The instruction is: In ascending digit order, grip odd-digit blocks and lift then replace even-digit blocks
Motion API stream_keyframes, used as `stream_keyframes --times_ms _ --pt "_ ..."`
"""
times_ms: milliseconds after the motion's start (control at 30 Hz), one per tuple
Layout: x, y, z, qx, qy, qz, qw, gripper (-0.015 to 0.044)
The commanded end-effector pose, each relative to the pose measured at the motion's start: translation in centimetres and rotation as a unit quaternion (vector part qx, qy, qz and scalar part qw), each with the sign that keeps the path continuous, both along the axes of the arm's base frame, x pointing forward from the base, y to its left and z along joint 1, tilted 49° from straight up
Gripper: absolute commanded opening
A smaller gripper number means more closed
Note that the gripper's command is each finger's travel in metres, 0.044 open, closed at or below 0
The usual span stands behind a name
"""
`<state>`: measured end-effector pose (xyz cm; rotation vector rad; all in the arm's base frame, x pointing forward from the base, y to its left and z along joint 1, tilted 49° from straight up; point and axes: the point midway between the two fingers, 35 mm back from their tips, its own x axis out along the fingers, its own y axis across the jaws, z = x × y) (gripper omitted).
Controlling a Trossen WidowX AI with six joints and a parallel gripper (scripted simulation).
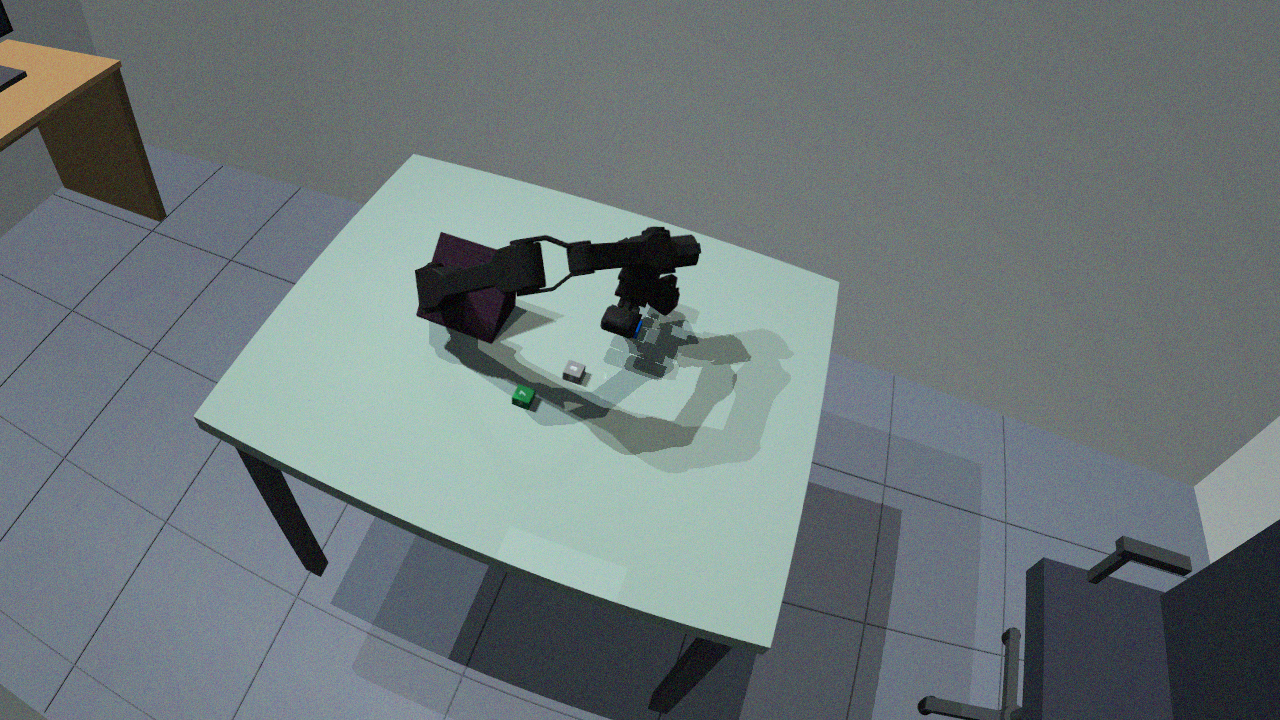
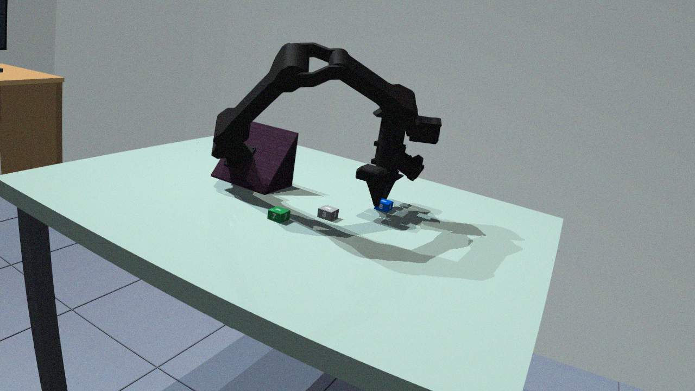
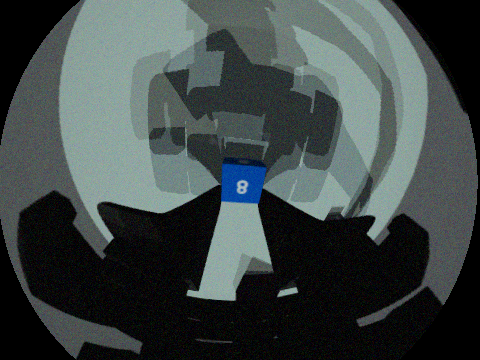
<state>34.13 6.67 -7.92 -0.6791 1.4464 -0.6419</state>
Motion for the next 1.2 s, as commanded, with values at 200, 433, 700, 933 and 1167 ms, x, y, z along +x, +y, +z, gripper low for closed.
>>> stream_keyframes --times_ms 200,433,700,933,1167 --pt "0.0 0.0 0.0 -0.001 0.001 0.004 1.000 0.0356" --pt "0.0 0.9 0.7 -0.001 0.001 0.004 1.000 0.0400" --pt "-0.2 3.1 2.3 0.000 0.001 0.004 1.000 0.0400" --pt "-6.4 12.0 0.5 0.012 0.005 0.007 1.000 0.0400" --pt "-10.7 15.7 -0.2 0.005 0.004 0.004 1.000 0.0400"
